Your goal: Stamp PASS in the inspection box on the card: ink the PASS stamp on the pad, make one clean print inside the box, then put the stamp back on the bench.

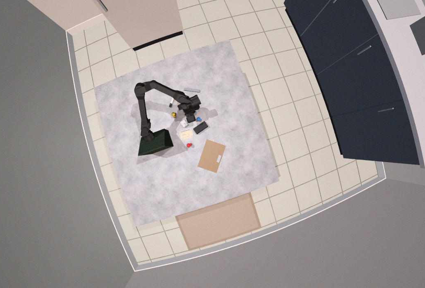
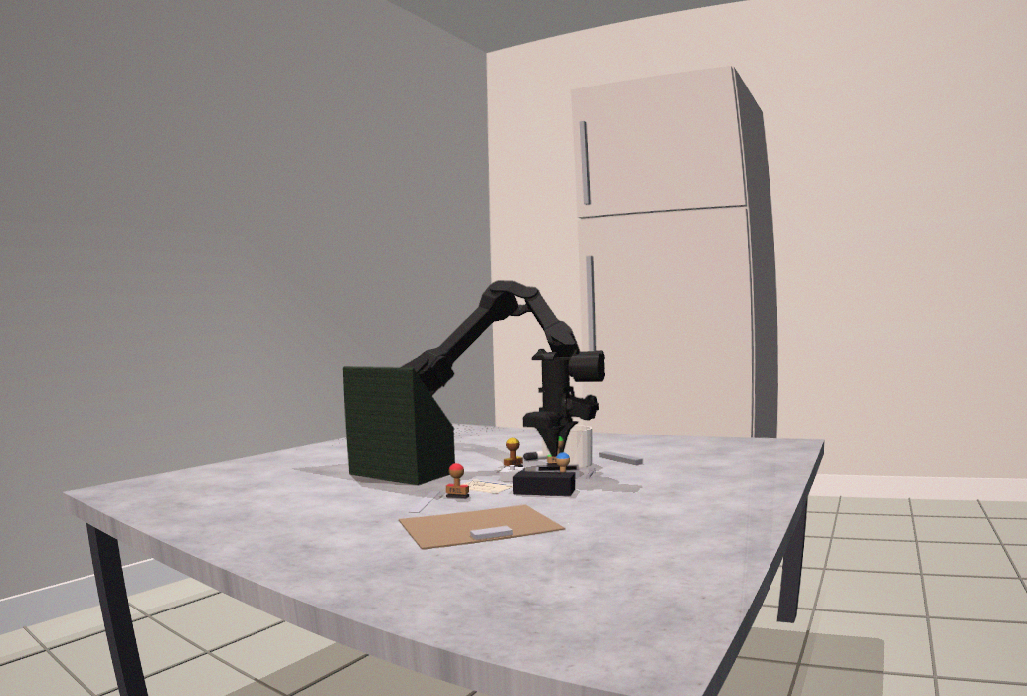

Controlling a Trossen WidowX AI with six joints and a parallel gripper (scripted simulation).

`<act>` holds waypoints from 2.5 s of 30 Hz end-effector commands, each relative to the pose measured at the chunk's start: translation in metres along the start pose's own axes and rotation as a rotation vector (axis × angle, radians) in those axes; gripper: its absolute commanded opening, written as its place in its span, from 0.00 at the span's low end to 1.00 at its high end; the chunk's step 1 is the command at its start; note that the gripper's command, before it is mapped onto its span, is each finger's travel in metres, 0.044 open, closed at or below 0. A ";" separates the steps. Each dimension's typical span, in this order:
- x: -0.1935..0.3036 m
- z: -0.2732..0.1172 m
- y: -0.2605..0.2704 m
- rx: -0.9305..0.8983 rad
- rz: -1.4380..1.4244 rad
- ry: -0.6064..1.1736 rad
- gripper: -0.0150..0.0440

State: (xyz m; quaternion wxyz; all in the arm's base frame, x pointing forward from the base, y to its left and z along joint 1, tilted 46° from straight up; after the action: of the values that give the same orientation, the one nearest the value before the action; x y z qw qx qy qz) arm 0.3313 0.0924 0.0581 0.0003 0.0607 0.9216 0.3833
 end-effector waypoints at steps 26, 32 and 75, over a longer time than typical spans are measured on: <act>-0.001 -0.044 0.000 -0.001 -0.003 0.001 0.25; 0.000 -0.049 -0.013 0.005 0.039 -0.001 0.25; 0.069 -0.038 -0.170 0.019 0.690 0.008 0.25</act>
State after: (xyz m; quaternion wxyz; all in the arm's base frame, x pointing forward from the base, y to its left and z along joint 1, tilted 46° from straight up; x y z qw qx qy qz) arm 0.2429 -0.0481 -0.0304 -0.1315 0.3668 0.8514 0.3510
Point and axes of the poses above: the point midway between the two fingers, 35 mm back from their tips, its own z axis out along the fingers, its own y axis across the jaws, x = y × z, the point moved 3 cm from there along -z, back along the fingers, and after that the axes turned 6 degrees about z, right-handed, at the moved point
